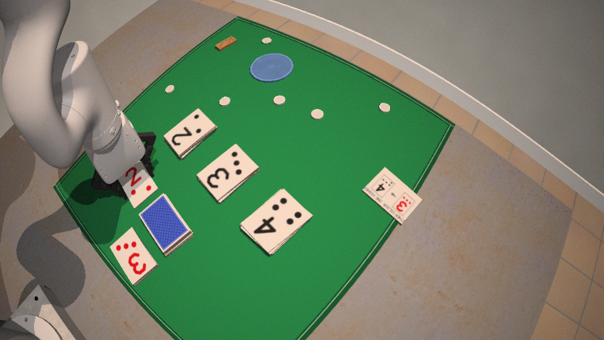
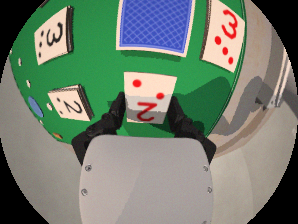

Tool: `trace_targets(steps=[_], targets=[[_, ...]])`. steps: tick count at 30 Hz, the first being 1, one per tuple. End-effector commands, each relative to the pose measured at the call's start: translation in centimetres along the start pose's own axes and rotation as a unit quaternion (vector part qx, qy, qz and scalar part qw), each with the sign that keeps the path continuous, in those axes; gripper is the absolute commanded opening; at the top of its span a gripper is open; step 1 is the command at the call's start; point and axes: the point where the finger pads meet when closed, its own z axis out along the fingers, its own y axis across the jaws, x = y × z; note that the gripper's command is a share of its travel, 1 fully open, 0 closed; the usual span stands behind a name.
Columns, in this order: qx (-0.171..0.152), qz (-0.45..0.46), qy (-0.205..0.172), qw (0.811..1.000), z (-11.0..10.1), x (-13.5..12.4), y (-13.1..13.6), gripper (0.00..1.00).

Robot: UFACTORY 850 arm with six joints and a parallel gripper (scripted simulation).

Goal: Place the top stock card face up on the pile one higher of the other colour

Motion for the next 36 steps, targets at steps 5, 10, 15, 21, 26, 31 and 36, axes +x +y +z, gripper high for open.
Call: trace_targets(steps=[5,10,15,21,26,31,36], targets=[[0.000,0.000,0.000,1.000,-0.02,-0.02,-0.02,0.73],[0.000,0.000,0.000,1.000,-0.02,-0.02,-0.02,0.73],[0.000,0.000,0.000,1.000,-0.02,-0.02,-0.02,0.73],[0.000,0.000,0.000,1.000,-0.02,-0.02,-0.02,0.73],[0.000,0.000,0.000,1.000,-0.02,-0.02,-0.02,0.72],[0.000,0.000,0.000,1.000,-0.02,-0.02,-0.02,0.72],[0.000,0.000,0.000,1.000,-0.02,-0.02,-0.02,0.72]])
